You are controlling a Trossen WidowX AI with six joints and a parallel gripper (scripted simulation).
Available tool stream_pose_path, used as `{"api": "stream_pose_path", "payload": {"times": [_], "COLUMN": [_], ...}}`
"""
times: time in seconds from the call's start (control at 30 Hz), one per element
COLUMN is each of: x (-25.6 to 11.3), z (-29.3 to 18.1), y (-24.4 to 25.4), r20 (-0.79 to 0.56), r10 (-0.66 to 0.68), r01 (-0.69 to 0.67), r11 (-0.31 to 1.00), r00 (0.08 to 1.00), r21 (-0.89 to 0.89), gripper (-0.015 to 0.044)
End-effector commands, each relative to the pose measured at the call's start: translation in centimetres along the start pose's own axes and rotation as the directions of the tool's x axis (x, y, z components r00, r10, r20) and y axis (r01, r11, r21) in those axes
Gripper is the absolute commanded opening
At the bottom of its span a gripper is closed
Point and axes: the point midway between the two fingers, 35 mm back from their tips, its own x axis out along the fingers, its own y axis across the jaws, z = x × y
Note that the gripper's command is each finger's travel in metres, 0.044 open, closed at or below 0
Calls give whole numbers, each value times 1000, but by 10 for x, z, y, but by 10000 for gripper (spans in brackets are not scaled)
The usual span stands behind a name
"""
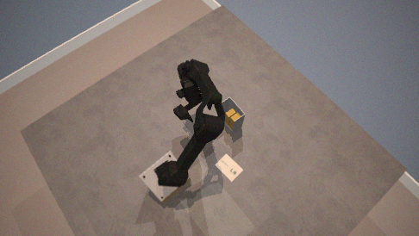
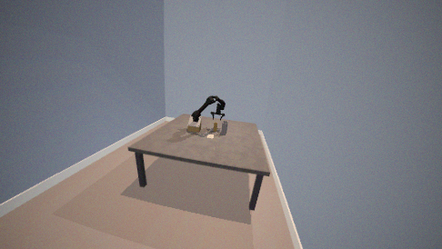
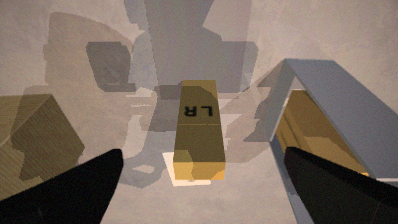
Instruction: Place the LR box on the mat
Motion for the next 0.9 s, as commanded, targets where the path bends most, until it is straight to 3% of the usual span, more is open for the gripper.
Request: {"api": "stream_pose_path", "payload": {"times": [0.0, 0.87], "x": [6, 46], "z": [-1, -15], "y": [0, -2], "r20": [-5, -6], "r10": [-1, -2], "r01": [1, 2], "r11": [1000, 1000], "r00": [1000, 1000], "r21": [-7, -8], "gripper": [440, 440]}}
